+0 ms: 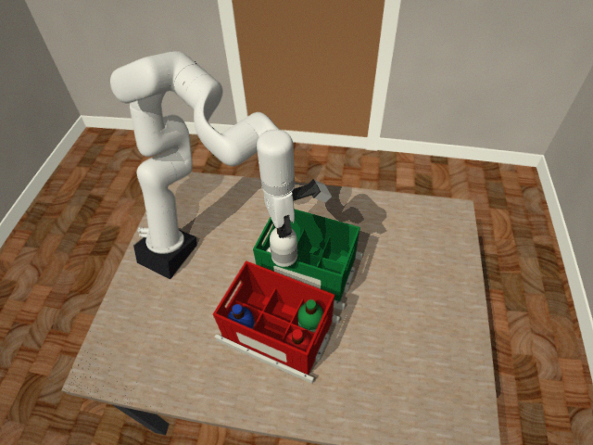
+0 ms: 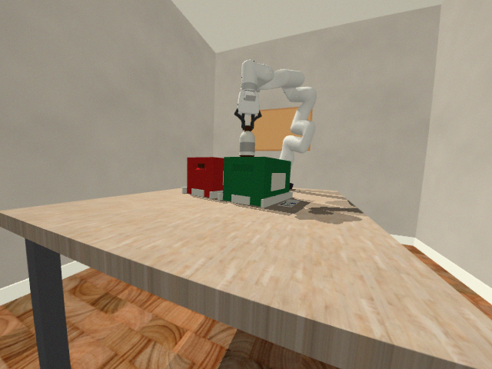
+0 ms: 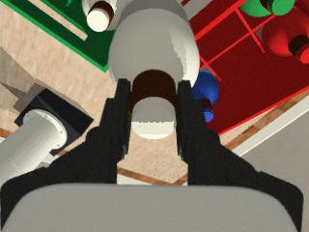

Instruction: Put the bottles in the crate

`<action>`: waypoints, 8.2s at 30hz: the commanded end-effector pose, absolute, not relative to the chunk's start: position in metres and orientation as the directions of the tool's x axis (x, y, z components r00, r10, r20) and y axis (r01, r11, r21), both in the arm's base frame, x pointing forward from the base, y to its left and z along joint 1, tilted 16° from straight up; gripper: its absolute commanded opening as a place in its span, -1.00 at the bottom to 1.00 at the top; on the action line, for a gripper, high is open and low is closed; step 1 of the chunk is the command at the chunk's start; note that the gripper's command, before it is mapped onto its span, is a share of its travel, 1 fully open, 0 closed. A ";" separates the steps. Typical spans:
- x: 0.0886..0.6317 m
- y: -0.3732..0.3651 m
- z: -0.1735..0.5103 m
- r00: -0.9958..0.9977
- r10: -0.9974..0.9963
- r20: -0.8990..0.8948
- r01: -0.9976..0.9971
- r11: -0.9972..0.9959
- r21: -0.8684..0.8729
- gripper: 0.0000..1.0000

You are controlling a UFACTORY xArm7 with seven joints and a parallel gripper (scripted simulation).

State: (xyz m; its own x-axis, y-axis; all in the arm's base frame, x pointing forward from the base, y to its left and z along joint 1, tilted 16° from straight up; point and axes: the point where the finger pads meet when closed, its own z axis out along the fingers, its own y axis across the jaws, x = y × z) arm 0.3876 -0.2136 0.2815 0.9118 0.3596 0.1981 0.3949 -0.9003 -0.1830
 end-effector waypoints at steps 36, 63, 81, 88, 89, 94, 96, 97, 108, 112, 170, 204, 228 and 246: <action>0.438 -0.178 0.299 0.912 0.358 0.201 0.394 -0.902 -0.179 -1.00; 0.437 -0.181 0.298 0.912 0.358 0.201 0.394 -0.902 -0.179 -1.00; 0.436 -0.181 0.298 0.912 0.358 0.201 0.394 -0.902 -0.179 -1.00; 0.437 -0.180 0.295 0.912 0.358 0.201 0.394 -0.902 -0.179 -1.00; 0.437 -0.180 0.295 0.912 0.358 0.201 0.394 -0.902 -0.179 -1.00; 0.437 -0.180 0.291 0.912 0.358 0.201 0.394 -0.902 -0.179 -1.00; 0.437 -0.179 0.289 0.912 0.358 0.201 0.394 -0.902 -0.179 -1.00; 0.437 -0.179 0.288 0.912 0.358 0.201 0.394 -0.902 -0.179 -1.00; 0.438 -0.177 0.279 0.912 0.358 0.201 0.394 -0.902 -0.179 -1.00; 0.439 -0.176 0.276 0.912 0.358 0.201 0.394 -0.902 -0.179 -1.00; 0.445 -0.163 0.226 0.912 0.358 0.201 0.394 -0.902 -0.179 -1.00; 0.449 -0.156 0.197 0.912 0.358 0.201 0.394 -0.902 -0.179 -1.00; 0.451 -0.151 0.177 0.912 0.358 0.201 0.394 -0.902 -0.179 -1.00; 0.453 -0.147 0.162 0.912 0.358 0.201 0.394 -0.902 -0.179 -1.00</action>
State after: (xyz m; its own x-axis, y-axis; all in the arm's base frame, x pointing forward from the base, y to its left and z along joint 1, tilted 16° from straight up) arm 0.4513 -0.1465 0.1627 0.9120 0.3594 0.1976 0.3945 -0.9005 -0.1831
